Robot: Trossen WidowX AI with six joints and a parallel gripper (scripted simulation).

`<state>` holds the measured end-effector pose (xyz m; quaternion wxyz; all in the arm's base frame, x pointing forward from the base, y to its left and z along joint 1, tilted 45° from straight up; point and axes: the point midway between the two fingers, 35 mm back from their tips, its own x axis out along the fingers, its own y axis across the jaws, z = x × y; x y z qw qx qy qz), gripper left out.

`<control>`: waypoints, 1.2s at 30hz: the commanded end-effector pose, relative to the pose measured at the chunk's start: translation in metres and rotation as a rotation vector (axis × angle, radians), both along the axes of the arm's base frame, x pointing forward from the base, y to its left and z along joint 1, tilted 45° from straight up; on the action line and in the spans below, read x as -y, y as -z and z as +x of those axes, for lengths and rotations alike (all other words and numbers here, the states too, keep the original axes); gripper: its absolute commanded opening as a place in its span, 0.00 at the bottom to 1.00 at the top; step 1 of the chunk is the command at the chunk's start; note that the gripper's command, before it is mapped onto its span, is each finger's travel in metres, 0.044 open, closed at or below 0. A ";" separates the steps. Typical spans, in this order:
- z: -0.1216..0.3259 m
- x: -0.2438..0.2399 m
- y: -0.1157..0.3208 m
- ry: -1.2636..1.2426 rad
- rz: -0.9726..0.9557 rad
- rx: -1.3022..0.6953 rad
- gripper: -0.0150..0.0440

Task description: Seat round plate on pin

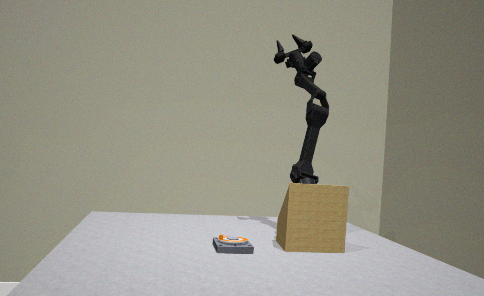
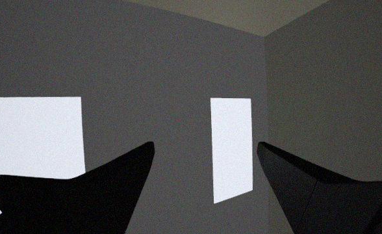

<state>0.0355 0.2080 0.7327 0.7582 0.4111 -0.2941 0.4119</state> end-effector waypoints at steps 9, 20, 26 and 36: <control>0.007 0.130 -0.027 0.056 0.244 0.088 0.53; 0.081 0.302 -0.005 0.206 0.570 0.018 0.25; 0.125 0.346 0.021 0.235 0.663 -0.076 0.25; 0.242 0.423 0.116 0.421 0.808 -0.364 0.25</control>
